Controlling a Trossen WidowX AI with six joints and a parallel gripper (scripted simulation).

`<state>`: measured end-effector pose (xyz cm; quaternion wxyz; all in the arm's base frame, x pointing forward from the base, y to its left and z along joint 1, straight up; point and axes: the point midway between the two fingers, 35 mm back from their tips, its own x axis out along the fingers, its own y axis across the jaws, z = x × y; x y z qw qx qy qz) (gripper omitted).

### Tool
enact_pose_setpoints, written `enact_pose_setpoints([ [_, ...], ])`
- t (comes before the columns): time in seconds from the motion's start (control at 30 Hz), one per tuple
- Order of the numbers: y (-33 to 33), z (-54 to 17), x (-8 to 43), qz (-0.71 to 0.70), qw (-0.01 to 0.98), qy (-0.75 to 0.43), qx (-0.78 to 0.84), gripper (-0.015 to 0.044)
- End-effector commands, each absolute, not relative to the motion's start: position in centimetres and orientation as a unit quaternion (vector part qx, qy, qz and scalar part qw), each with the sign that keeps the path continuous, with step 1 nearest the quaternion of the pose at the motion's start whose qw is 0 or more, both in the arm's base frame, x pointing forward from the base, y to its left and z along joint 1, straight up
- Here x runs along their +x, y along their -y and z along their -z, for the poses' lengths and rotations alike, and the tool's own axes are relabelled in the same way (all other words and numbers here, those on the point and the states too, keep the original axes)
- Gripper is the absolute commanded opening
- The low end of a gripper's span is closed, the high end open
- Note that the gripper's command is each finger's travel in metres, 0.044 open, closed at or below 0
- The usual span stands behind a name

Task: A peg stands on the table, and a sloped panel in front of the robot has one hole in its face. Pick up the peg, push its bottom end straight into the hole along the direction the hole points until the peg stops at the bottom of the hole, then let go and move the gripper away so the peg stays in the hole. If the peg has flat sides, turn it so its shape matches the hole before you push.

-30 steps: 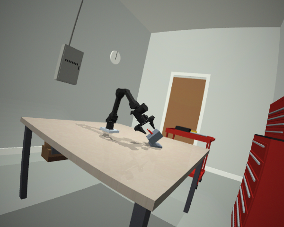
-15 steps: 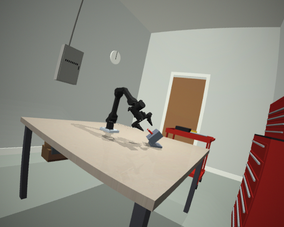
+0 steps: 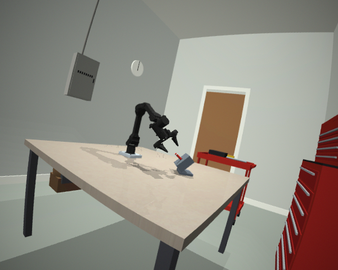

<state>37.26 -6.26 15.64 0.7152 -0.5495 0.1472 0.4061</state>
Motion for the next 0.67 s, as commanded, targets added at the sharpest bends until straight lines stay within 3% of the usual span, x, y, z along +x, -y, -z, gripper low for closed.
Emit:
enact_pose_setpoints([
  [0.0,6.6,-16.4,36.7,-0.405,0.715,-0.144,-0.552,0.044],
  [0.63,7.7,-17.5,35.2,-0.405,0.715,-0.144,-0.551,0.044],
])
